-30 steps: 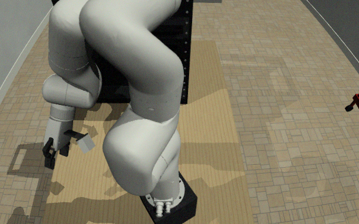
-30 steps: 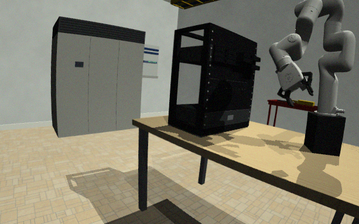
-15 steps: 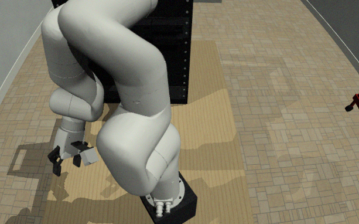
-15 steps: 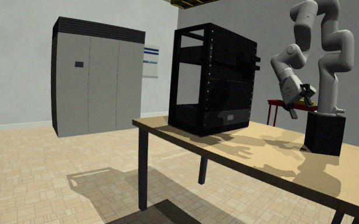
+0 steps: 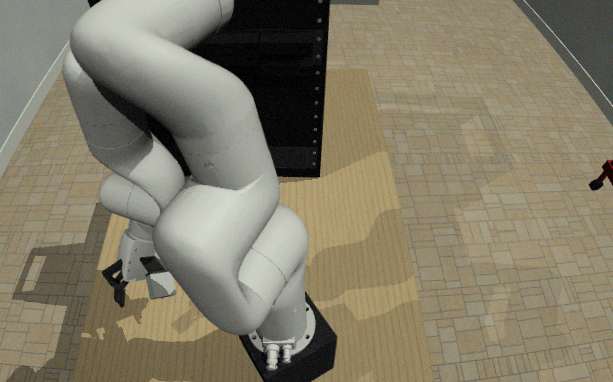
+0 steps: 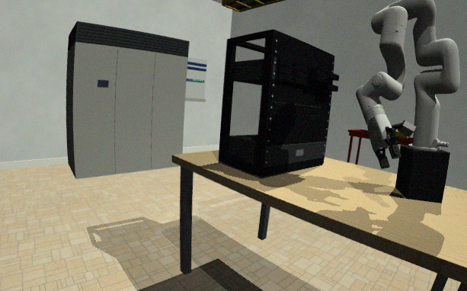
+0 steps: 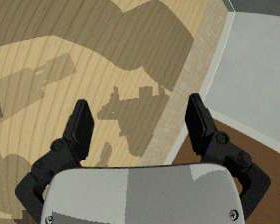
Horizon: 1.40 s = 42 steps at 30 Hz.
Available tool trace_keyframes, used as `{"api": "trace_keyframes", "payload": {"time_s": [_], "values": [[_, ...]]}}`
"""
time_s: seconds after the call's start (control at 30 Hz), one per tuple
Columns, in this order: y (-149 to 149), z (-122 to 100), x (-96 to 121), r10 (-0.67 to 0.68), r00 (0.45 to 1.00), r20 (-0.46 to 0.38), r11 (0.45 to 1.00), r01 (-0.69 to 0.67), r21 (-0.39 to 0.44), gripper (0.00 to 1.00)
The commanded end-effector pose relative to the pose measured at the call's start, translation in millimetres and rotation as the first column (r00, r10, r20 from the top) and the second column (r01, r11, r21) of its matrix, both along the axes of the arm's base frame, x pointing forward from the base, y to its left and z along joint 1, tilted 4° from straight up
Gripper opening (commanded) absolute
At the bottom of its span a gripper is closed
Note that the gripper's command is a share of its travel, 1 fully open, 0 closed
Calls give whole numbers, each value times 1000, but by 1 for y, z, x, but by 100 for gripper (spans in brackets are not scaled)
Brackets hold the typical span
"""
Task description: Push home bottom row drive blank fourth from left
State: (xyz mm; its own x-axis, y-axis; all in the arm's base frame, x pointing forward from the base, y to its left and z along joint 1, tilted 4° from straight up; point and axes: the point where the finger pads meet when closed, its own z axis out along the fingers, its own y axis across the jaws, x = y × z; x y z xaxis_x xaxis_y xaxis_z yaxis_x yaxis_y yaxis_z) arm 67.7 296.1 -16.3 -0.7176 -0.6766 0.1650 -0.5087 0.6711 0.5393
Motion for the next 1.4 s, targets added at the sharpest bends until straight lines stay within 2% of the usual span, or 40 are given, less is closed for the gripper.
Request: {"api": "trace_keyframes", "payload": {"time_s": [0.0,0.2,0.33,0.47,0.53,0.67,0.7,0.8,0.83,1.03,1.1,1.2,1.23,1.3,1.33,1.37], "values": [[-7,-14,5,-74,997,4,996,74,-47,100],[-28,-35,15,-207,978,29,968,209,-140,100],[-47,-50,26,-311,948,71,925,319,-206,100],[-62,-60,36,-384,916,114,882,401,-247,100],[-62,-60,36,-384,916,114,882,401,-247,100],[-84,-71,52,-475,860,185,811,509,-287,100],[-84,-71,52,-475,860,185,811,509,-287,100],[-101,-77,65,-535,809,244,750,588,-303,100],[-101,-77,65,-535,809,244,750,588,-303,100],[-129,-82,89,-619,702,351,636,711,-300,100],[-129,-82,89,-619,702,351,636,711,-300,100],[-145,-82,105,-660,627,414,564,777,-278,100],[-145,-82,105,-660,627,414,564,777,-278,100],[-156,-80,116,-682,573,454,516,818,-256,100],[-156,-80,116,-682,573,454,516,818,-256,100],[-161,-79,122,-692,544,474,491,836,-243,100]]}}
